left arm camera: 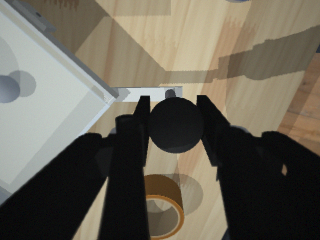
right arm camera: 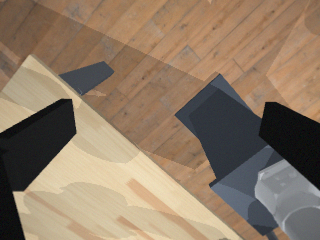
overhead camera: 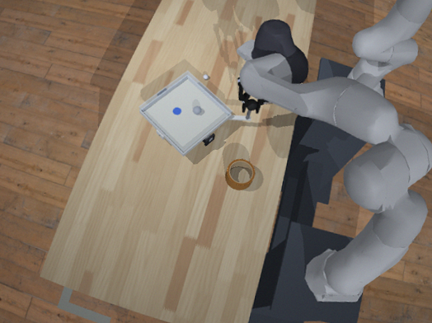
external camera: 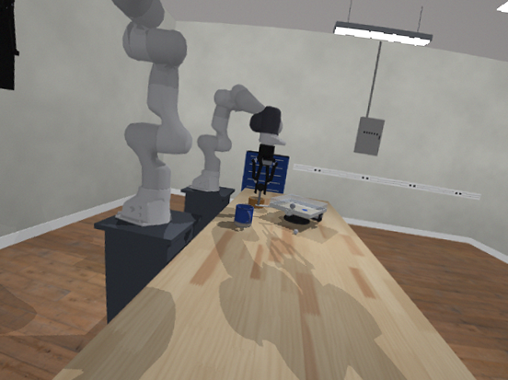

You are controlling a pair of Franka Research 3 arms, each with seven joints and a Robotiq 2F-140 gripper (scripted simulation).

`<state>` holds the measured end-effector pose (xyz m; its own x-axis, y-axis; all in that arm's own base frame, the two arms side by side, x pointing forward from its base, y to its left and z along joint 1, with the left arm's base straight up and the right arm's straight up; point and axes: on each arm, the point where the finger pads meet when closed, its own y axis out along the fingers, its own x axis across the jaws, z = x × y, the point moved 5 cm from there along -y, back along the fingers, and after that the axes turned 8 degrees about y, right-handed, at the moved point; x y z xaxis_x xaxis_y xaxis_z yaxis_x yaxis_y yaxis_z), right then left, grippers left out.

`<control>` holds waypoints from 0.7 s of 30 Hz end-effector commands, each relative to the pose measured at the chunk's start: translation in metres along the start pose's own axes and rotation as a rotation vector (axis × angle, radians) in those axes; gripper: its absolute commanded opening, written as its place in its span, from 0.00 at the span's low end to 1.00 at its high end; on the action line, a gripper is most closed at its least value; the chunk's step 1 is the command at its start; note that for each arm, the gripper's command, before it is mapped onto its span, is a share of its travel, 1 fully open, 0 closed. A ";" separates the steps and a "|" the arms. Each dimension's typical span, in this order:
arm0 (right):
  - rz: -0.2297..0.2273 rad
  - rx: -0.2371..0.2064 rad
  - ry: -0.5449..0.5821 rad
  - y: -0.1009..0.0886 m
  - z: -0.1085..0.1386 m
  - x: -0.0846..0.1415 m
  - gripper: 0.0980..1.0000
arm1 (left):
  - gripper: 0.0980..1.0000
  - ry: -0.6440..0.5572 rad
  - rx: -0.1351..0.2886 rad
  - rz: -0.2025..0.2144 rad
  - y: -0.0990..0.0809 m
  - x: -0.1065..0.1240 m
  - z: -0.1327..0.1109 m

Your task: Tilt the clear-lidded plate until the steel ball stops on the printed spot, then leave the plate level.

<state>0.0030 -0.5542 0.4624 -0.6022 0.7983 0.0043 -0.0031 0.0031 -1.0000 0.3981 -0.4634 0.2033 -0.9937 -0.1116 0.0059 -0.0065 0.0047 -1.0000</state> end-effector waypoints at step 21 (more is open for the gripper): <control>0.004 -0.001 -0.005 -0.001 0.000 0.000 1.00 | 0.00 -0.002 0.005 0.006 -0.005 -0.004 0.000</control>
<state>0.0030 -0.5542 0.4624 -0.6022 0.7983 0.0043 -0.0031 0.0031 -1.0000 0.3983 -0.4634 0.2038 -0.9937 -0.1118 0.0061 -0.0067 0.0050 -1.0000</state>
